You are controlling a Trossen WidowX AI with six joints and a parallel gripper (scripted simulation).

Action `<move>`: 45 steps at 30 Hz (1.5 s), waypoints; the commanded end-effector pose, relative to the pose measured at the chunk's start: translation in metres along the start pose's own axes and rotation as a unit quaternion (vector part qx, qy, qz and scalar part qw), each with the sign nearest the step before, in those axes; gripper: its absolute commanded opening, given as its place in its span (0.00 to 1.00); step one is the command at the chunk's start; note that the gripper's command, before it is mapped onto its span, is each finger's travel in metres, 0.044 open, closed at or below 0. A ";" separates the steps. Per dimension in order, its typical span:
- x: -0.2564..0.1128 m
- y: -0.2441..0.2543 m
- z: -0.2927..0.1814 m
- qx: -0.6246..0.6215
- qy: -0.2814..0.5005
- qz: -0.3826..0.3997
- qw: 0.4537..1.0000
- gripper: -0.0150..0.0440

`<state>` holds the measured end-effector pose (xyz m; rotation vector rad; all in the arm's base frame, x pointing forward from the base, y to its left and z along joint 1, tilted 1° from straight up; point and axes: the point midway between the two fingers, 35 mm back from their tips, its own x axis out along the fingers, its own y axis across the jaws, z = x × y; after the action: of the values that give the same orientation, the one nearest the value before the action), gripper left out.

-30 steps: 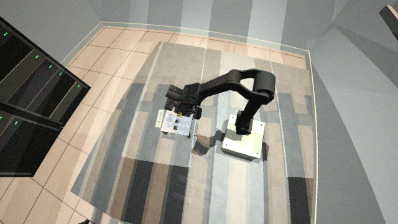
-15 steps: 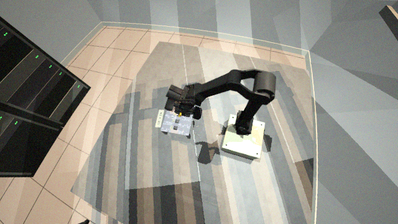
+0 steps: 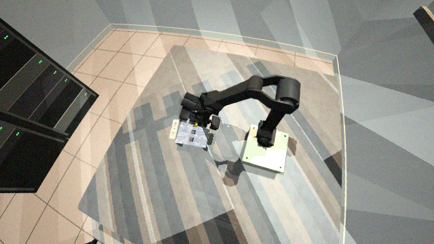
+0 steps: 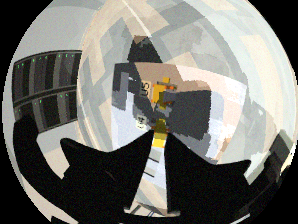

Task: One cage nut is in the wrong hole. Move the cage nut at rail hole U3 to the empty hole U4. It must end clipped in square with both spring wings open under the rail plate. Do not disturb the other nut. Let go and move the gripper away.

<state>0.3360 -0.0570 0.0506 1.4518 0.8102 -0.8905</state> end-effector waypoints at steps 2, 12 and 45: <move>0.000 0.000 -0.001 -0.003 0.003 0.001 1.000 0.31; 0.000 0.000 -0.001 -0.003 0.003 0.004 1.000 0.31; 0.000 -0.001 -0.001 -0.003 0.003 -0.005 1.000 0.31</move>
<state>0.3338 -0.0564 0.0489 1.4530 0.8167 -0.8924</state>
